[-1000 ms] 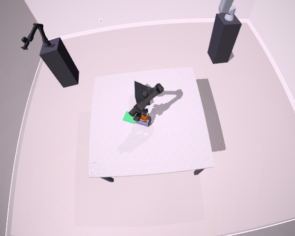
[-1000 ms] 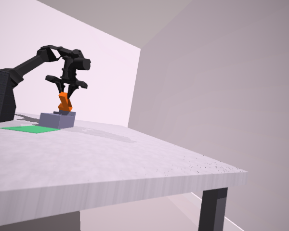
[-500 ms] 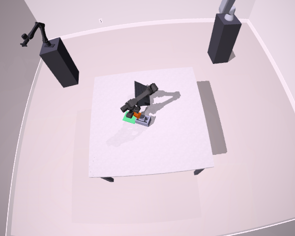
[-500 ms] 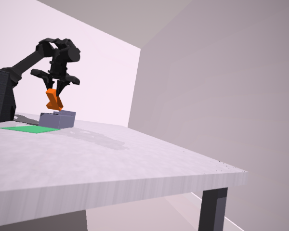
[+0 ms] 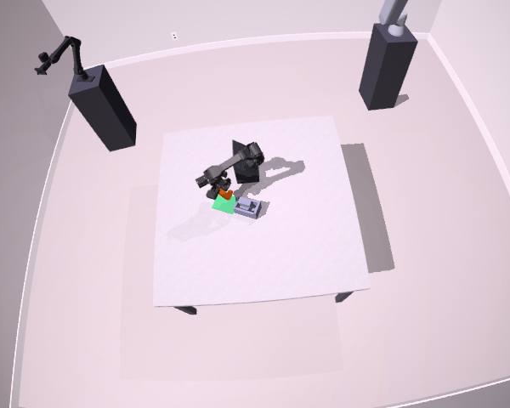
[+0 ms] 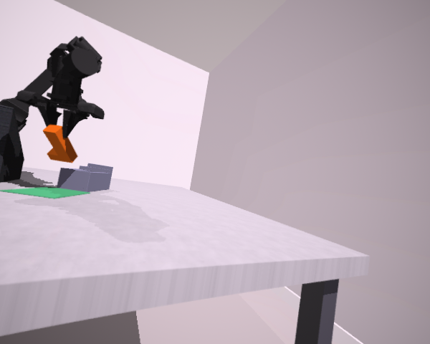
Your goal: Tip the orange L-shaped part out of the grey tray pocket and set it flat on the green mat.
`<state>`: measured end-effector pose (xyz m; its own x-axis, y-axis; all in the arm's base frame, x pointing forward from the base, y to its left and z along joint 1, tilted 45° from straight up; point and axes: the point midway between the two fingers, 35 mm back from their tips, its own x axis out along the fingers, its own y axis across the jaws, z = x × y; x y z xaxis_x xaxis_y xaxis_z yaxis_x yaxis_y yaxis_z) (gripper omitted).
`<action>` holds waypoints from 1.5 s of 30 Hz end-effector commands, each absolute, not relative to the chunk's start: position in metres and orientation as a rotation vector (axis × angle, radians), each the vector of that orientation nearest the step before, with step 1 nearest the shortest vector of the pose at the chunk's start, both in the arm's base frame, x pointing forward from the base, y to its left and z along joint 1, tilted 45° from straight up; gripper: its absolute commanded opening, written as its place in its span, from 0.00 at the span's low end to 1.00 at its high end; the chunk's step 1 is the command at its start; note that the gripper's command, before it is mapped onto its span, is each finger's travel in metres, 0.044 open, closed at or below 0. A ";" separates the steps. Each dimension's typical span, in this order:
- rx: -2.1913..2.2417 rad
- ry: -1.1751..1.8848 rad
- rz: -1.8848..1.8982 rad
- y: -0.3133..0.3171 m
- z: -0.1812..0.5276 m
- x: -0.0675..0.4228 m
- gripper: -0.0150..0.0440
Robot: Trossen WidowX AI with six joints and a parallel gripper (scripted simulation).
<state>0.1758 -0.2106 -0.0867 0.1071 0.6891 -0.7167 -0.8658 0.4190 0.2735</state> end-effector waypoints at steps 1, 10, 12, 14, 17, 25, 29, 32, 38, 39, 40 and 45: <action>-0.244 0.898 1.168 -0.211 -0.090 0.175 0.25; -0.244 0.898 1.168 -0.203 -0.099 0.177 0.25; -0.244 0.898 1.168 -0.201 -0.101 0.177 0.25; -0.244 0.897 1.168 -0.199 -0.104 0.177 0.25; -0.244 0.897 1.168 -0.196 -0.107 0.178 0.25; -0.244 0.897 1.168 -0.187 -0.116 0.179 0.25; -0.244 0.897 1.168 -0.183 -0.120 0.180 0.25; -0.244 0.896 1.168 -0.180 -0.123 0.180 0.25; -0.244 0.896 1.168 -0.173 -0.130 0.181 0.25; -0.244 0.896 1.168 -0.172 -0.131 0.181 0.25; -0.244 0.896 1.168 -0.171 -0.133 0.182 0.25; -0.244 0.896 1.168 -0.165 -0.138 0.182 0.25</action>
<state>0.1826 -0.1695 -0.1338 0.1032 0.6850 -0.7212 -0.8737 0.4090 0.2635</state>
